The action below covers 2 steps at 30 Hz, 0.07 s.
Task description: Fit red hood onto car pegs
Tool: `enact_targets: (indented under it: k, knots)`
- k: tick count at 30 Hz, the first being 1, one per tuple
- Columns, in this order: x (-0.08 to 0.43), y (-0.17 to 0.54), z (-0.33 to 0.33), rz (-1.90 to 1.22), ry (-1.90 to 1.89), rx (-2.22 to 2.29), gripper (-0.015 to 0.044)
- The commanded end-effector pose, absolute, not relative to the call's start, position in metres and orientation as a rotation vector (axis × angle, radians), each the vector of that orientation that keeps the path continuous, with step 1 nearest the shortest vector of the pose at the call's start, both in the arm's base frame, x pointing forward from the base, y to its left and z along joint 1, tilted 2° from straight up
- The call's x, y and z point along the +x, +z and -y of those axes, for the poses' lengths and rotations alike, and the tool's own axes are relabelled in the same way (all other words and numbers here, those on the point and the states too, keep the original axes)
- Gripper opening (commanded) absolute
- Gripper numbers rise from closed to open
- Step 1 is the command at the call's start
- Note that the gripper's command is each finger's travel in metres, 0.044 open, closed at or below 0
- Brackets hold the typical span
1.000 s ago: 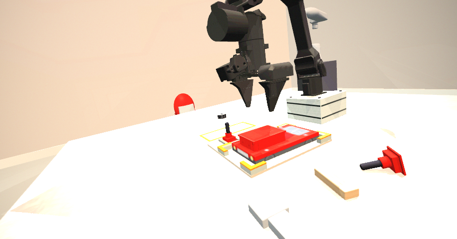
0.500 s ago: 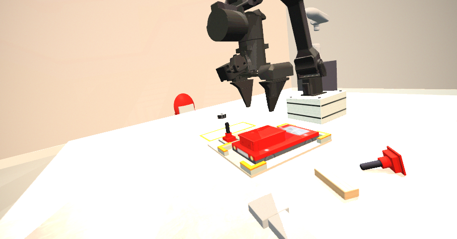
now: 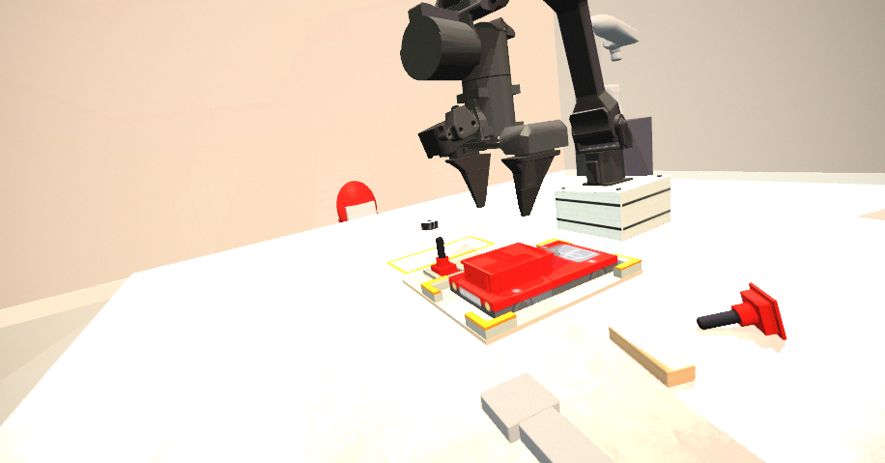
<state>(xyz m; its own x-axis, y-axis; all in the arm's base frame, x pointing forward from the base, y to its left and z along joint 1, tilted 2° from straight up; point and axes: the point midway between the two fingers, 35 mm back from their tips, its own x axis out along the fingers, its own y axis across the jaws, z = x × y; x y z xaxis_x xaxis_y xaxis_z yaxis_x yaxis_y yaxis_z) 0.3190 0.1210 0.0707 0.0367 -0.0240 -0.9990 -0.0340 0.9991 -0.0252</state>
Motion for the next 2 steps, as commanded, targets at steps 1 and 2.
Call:
enact_targets:
  k: [1, 2]
  knots:
    - [0.3188, 0.0708, -0.1203, -1.534, -0.001, -0.046, 0.0440]
    - [0.3188, 0.0708, -0.1203, -1.534, -0.001, -0.046, 0.0440]
